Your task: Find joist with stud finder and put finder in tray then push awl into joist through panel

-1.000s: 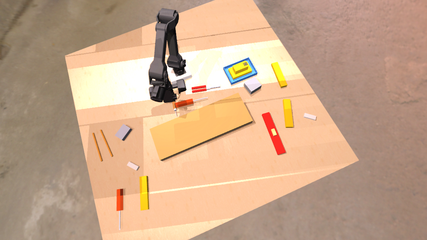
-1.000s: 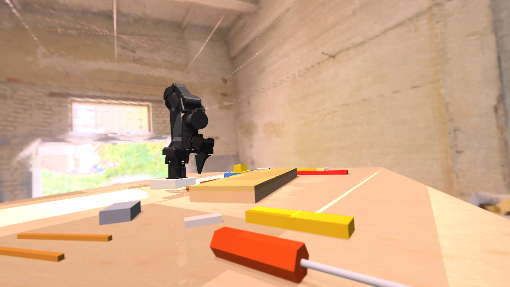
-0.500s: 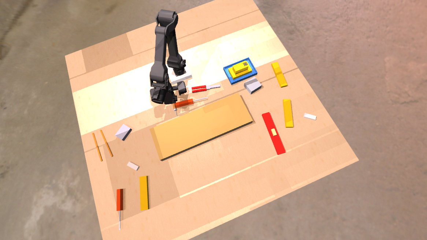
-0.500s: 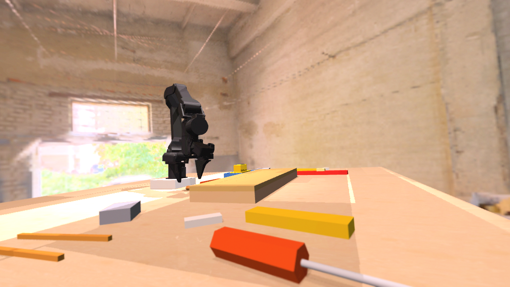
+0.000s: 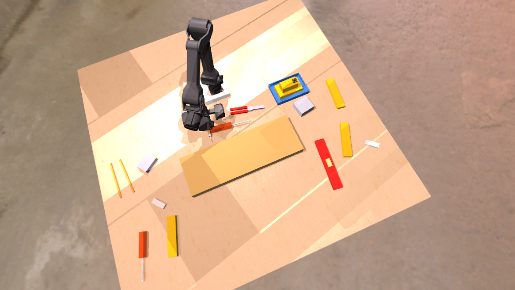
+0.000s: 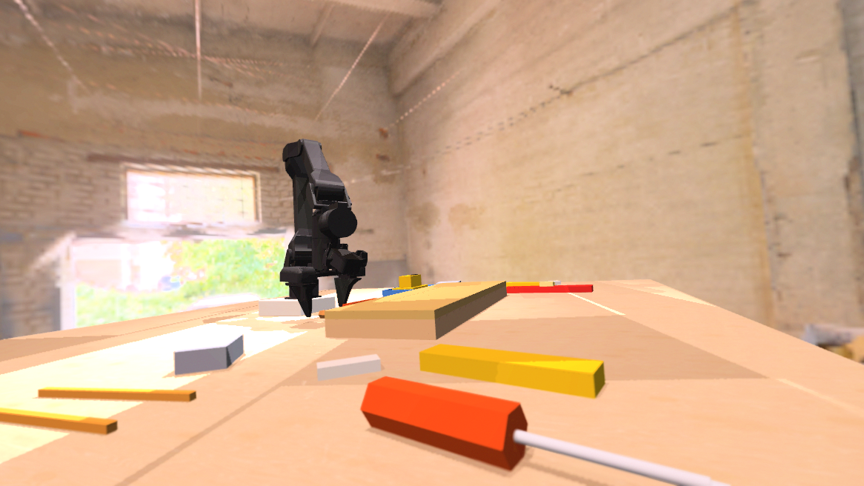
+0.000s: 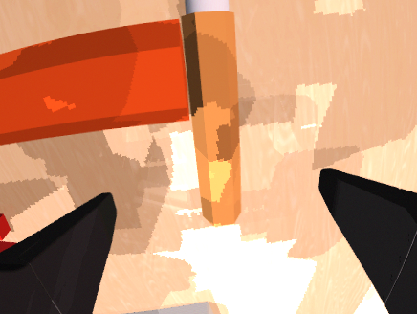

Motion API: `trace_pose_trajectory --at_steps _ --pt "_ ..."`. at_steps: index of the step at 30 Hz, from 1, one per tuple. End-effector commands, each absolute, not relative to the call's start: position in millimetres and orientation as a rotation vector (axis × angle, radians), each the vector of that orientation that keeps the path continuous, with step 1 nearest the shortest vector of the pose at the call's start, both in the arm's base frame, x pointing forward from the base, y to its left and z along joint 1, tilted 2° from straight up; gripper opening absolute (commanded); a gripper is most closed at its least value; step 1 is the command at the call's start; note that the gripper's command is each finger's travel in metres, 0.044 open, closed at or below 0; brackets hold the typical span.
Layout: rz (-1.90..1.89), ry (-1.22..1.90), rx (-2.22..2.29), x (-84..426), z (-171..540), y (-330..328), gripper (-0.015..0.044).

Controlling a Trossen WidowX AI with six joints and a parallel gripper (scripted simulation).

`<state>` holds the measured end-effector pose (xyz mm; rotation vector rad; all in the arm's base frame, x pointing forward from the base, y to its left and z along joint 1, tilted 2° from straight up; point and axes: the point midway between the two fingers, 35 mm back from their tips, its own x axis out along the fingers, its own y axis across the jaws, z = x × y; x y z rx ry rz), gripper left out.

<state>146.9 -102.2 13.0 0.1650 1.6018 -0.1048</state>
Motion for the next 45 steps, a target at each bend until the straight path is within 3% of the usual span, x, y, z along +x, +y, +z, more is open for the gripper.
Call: trace_pose_trajectory --at_steps 1,2,16,24,45 --pt "-0.108 1.607 0.166 146 7 -102 0.0440" --pt "-0.108 1.607 0.166 146 6 -102 0.0440" --pt "-0.108 1.607 0.166 146 6 -102 0.0072" --pt "-0.108 1.607 0.166 146 9 -102 0.0000" --pt "-0.108 1.607 0.165 145 116 -107 0.0000"
